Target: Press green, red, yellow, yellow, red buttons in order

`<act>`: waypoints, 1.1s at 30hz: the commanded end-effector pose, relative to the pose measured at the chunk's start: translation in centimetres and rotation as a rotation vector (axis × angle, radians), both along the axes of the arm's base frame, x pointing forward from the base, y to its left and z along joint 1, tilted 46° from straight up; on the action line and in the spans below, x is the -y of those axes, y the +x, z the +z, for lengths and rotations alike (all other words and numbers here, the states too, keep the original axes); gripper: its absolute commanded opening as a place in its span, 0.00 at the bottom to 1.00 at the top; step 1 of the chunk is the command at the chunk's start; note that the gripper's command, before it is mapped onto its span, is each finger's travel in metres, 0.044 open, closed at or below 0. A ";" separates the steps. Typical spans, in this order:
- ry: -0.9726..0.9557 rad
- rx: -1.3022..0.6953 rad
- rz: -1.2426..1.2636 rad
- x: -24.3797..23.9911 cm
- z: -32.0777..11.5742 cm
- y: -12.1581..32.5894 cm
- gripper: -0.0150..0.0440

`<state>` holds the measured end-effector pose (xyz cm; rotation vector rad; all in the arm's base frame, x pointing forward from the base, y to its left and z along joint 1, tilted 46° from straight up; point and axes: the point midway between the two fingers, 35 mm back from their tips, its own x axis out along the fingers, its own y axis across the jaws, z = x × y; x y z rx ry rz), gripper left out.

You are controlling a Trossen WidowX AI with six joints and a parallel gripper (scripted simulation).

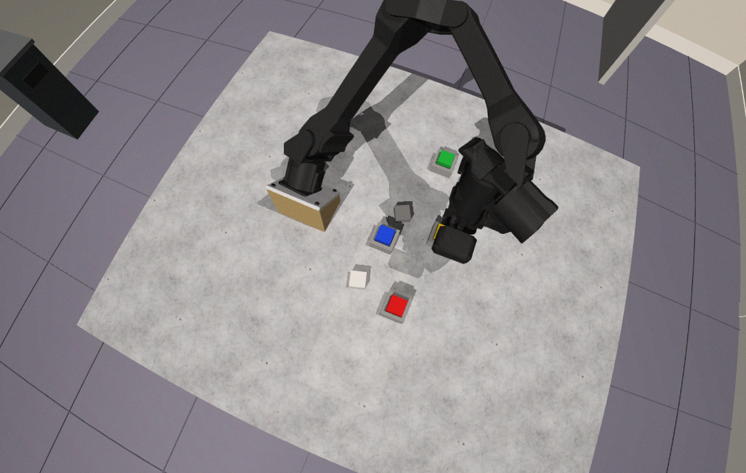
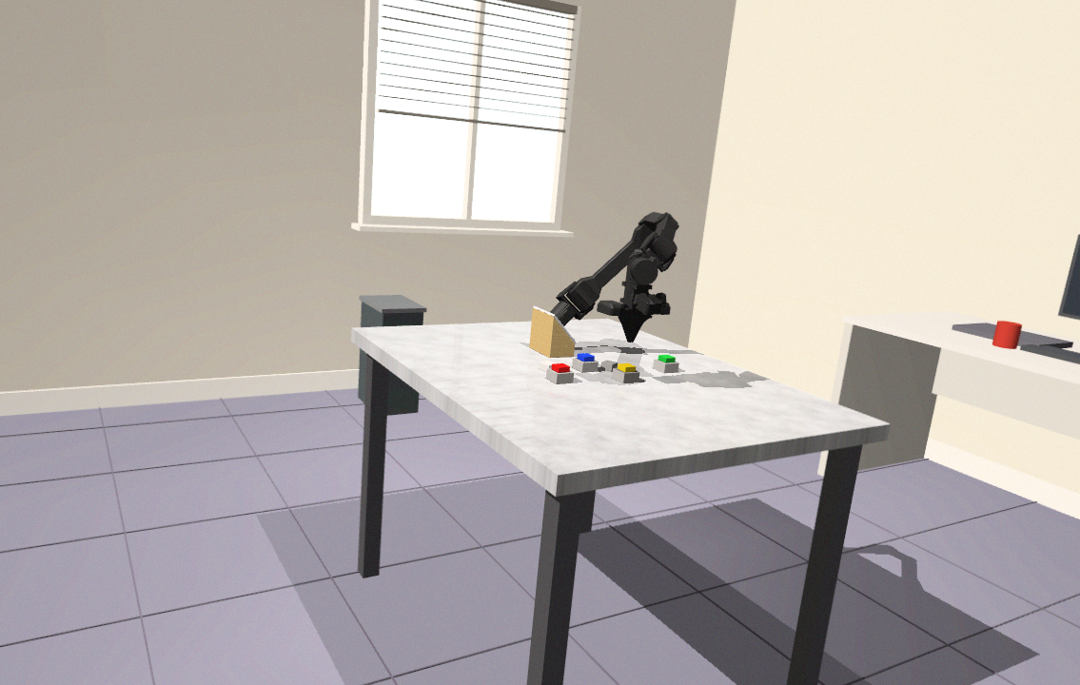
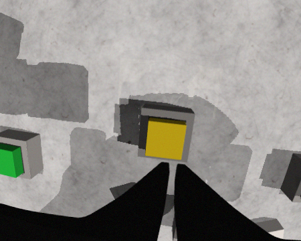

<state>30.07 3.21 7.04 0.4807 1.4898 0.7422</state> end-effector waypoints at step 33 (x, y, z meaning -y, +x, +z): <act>0.011 -0.022 0.006 -5.0 -4.6 -1.2 0.29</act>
